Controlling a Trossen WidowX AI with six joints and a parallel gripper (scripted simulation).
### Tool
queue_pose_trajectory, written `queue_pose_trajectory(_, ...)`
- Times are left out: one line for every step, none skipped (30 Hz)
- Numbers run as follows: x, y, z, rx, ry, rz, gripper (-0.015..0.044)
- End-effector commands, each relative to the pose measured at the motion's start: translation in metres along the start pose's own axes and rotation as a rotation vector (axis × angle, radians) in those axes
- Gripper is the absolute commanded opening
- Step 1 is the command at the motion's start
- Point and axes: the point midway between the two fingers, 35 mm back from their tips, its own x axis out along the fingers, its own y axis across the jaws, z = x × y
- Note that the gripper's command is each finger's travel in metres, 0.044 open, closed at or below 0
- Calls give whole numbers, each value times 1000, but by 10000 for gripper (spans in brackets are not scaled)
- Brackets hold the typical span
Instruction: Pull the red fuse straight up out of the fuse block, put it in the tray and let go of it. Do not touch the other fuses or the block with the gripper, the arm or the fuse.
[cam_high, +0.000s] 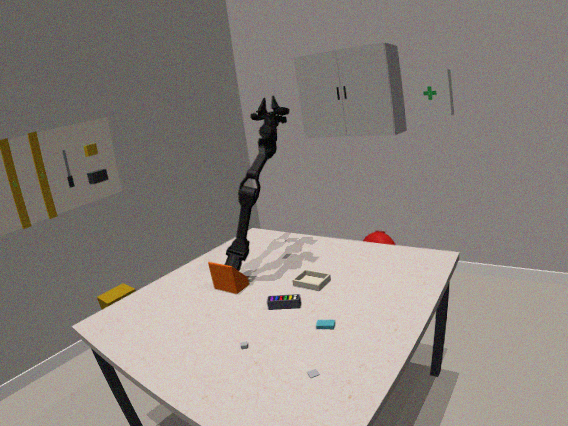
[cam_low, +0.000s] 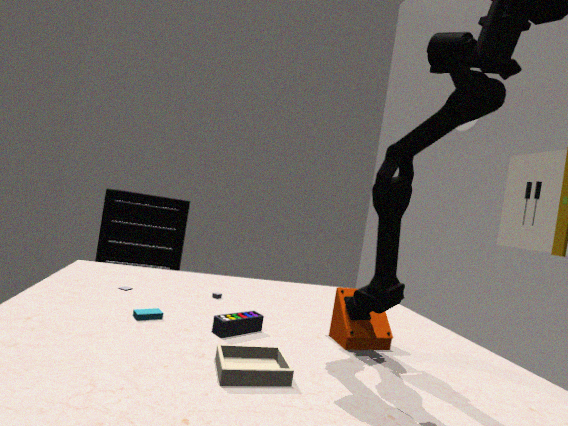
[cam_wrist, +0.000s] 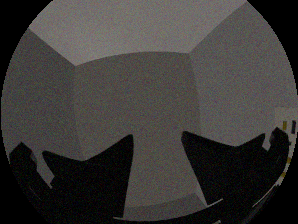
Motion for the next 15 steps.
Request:
queue_pose_trajectory(0,-1,1,-7,-4,-1,210)
queue_pose_trajectory(-1,-4,3,-27,-15,-3,184)
queue_pose_trajectory(-1,-10,7,-60,-35,-8,158)
queue_pose_trajectory(-3,-16,14,-102,-58,-17,131)
queue_pose_trajectory(-4,-24,23,-146,-82,-40,105)
queue_pose_trajectory(-6,-32,33,-190,-105,-63,79)
queue_pose_trajectory(-9,-40,43,-234,-127,-86,66)
queue_pose_trajectory(-11,-47,53,-277,-149,-111,66)
queue_pose_trajectory(-14,-54,63,-321,-170,-136,66)
queue_pose_trajectory(-18,-60,73,-365,-191,-161,66)
queue_pose_trajectory(-20,-63,82,-410,-223,-172,66)
queue_pose_trajectory(-25,-67,94,-468,-261,-193,66)
queue_pose_trajectory(-31,-75,108,-532,-289,-233,66)
queue_pose_trajectory(-38,-82,123,-595,-315,-275,66)
queue_pose_trajectory(-46,-89,138,-658,-341,-318,66)
